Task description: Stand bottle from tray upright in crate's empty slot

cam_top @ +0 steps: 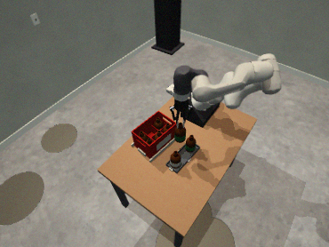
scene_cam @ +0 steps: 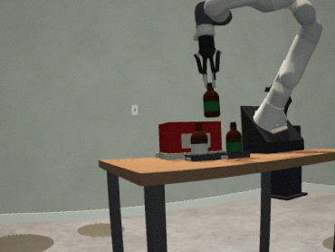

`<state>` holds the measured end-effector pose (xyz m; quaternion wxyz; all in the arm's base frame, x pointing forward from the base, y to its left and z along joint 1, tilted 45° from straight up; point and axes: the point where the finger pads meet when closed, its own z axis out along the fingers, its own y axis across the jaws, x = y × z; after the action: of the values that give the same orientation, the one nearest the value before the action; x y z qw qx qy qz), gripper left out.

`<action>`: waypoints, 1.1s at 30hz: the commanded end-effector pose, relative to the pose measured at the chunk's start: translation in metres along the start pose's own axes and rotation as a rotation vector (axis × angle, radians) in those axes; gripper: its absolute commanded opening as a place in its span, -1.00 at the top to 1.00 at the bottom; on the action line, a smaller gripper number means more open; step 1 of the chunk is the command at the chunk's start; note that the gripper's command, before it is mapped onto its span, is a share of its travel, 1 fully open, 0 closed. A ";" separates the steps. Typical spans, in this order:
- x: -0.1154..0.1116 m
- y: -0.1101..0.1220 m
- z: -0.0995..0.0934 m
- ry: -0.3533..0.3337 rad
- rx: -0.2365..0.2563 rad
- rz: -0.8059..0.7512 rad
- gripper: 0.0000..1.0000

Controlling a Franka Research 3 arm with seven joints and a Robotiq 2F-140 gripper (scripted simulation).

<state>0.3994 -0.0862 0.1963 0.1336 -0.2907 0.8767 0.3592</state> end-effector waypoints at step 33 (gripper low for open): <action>0.042 -0.056 -0.004 0.000 0.013 -0.014 1.00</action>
<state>0.3989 -0.1287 0.1544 0.1334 -0.2888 0.8771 0.3598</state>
